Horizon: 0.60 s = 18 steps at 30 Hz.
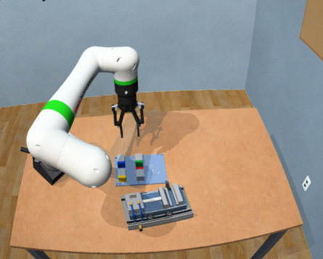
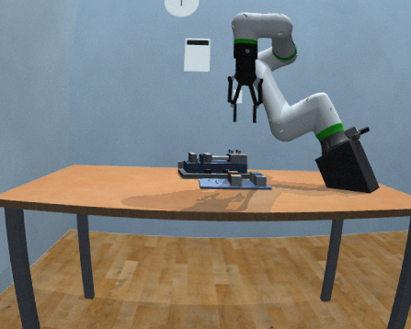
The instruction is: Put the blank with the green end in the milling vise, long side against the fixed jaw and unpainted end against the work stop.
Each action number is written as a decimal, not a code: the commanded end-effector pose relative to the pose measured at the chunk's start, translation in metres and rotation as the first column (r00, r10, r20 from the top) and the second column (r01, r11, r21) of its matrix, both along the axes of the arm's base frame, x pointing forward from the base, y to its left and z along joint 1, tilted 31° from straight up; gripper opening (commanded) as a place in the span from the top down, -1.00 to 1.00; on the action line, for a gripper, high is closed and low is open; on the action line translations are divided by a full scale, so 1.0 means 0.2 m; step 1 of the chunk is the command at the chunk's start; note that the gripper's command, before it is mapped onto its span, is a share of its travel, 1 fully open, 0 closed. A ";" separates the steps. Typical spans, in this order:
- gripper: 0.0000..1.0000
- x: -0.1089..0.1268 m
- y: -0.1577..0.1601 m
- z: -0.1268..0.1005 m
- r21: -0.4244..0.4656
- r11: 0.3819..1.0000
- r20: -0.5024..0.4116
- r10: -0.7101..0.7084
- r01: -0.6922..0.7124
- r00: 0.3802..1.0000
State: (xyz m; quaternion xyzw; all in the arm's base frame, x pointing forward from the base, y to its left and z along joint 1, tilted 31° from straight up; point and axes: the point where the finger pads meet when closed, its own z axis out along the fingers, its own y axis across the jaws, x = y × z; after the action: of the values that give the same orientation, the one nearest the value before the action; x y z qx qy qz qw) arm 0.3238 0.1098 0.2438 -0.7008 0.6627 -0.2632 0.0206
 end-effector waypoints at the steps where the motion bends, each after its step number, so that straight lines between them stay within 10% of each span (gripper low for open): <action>1: 0.00 0.03 0.00 -0.04 0.001 1.000 0.001 0.000 0.000 1.000; 18: 0.00 0.18 -0.02 -0.25 0.001 1.000 0.001 0.000 0.000 1.000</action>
State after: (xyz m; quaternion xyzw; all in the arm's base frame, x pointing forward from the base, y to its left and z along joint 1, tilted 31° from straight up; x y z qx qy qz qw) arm 0.3543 0.1064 0.1997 -0.7008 0.6628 -0.2632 0.0206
